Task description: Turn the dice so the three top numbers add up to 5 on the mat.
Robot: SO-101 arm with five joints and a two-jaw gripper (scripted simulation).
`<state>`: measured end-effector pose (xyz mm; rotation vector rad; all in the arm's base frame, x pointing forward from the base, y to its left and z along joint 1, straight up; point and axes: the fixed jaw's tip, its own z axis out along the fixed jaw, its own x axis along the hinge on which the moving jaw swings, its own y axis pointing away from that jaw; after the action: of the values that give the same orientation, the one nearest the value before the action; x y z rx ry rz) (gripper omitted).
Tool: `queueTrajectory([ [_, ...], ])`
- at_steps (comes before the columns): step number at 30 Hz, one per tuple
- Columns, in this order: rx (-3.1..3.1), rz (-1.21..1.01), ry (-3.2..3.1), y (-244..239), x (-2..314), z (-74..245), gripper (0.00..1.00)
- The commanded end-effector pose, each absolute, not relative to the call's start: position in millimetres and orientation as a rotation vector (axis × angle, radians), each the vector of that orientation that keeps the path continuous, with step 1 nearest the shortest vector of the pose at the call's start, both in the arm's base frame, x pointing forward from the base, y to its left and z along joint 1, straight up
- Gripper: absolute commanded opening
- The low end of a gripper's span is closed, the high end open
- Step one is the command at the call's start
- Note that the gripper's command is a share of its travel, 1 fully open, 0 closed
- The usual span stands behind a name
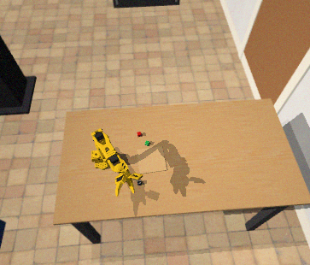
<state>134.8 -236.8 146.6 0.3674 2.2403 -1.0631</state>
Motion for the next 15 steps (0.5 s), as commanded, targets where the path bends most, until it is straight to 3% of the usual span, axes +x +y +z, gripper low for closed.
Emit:
queueTrajectory([
  [1, 0.429, -0.974, 2.2, -222, 143, 144, 0.62],
  [15, 0.805, -0.407, 2.379, -149, 154, 64, 0.35],
])
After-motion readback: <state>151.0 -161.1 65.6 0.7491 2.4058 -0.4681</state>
